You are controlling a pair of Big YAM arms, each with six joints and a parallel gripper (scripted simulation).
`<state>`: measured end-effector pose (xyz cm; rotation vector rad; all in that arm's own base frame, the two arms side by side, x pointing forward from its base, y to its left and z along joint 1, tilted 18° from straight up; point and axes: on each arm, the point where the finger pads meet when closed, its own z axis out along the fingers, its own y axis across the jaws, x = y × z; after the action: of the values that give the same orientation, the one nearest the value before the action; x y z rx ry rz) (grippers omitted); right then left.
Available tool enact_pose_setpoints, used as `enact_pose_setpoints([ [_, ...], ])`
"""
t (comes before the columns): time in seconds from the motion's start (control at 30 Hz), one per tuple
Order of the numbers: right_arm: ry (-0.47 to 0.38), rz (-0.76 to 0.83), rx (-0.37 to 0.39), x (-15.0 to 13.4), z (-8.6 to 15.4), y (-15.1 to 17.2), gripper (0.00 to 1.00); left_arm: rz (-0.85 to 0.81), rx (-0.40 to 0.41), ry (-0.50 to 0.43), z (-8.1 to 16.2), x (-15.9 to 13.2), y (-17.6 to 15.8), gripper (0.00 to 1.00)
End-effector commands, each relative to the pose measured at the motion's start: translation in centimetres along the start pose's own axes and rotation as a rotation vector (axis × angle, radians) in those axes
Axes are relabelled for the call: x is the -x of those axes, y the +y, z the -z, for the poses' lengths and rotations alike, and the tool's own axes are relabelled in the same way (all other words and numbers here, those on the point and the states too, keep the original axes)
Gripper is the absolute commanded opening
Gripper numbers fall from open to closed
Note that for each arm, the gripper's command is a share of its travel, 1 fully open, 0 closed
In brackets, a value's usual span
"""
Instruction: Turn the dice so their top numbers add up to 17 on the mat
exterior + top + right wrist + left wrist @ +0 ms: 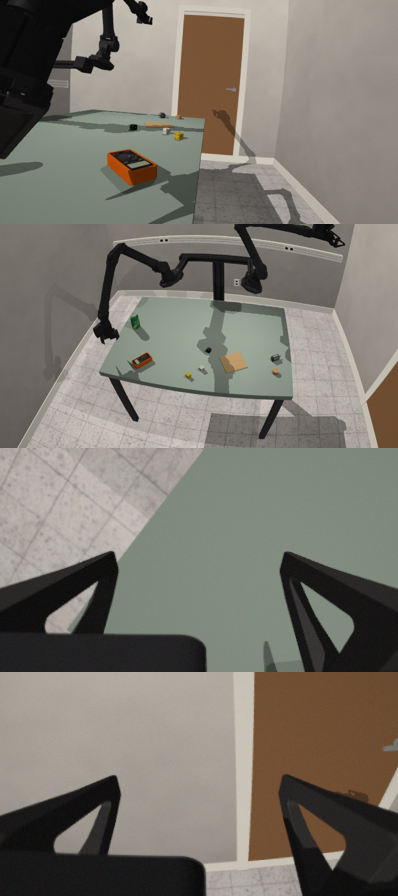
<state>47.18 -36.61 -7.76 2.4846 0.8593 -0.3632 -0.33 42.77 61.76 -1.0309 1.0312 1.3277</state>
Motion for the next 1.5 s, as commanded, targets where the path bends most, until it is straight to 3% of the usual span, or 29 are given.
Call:
enact_pose_setpoints([
  [0.0,0.038,0.164,0.015,-6.4,1.8,-1.0,1.00,0.006,0.010,-0.059,1.1,2.5,0.4,1.00],
  [0.03,0.054,0.221,0.020,-8.5,2.5,-1.9,1.00,0.006,0.010,-0.059,1.1,2.5,0.4,1.00],
  [0.13,0.057,0.233,0.021,-8.9,2.7,-2.1,1.00,0.006,0.010,-0.059,1.1,2.5,0.4,1.00],
  [0.2,0.098,0.388,0.037,-14.3,4.8,-4.8,1.00,0.006,0.010,-0.059,1.1,2.5,0.4,1.00],
  [0.3,0.119,0.473,0.046,-17.2,6.0,-6.6,1.00,0.006,0.010,-0.059,1.1,2.5,0.4,1.00],
  [0.5,0.177,0.741,0.079,-25.2,9.8,-13.1,1.00,0.006,0.010,-0.059,1.1,2.5,0.4,1.00],
  [0.53,0.179,0.747,0.080,-25.4,9.8,-13.3,1.00,0.006,0.010,-0.059,1.1,2.5,0.4,1.00],
  [0.57,0.193,0.821,0.090,-27.3,10.9,-15.3,1.00,0.006,0.010,-0.059,1.1,2.5,0.4,1.00],
  [0.67,0.196,0.842,0.093,-27.8,11.2,-15.9,1.00,0.006,0.010,-0.059,1.1,2.5,0.4,1.00],
  [0.73,0.224,1.003,0.115,-31.6,13.4,-20.8,1.00,0.006,0.010,-0.059,1.1,2.5,0.4,1.00],
  [0.87,0.241,1.117,0.132,-33.9,14.9,-24.5,1.00,0.006,0.010,-0.059,1.1,2.5,0.4,1.00],
  [1.1,0.278,1.422,0.180,-38.6,18.6,-35.1,1.00,0.006,0.010,-0.059,1.1,2.5,0.4,1.00],
  [1.13,0.278,1.430,0.181,-38.7,18.7,-35.4,1.00,0.006,0.010,-0.059,1.1,2.5,0.4,1.00],
  [1.17,0.284,1.493,0.191,-39.3,19.3,-37.7,1.00,0.006,0.010,-0.059,1.1,2.5,0.4,1.00],
  [1.23,0.284,1.493,0.191,-39.3,19.3,-37.7,1.00,0.006,0.010,-0.059,1.1,2.5,0.4,1.00],
  [1.33,0.294,1.635,0.215,-40.4,20.7,-43.0,1.00,0.006,0.010,-0.059,1.1,2.5,0.4,1.00],
  [1.47,0.298,1.719,0.229,-40.9,21.5,-46.2,1.00,0.006,0.010,-0.059,1.1,2.5,0.4,1.00],
])
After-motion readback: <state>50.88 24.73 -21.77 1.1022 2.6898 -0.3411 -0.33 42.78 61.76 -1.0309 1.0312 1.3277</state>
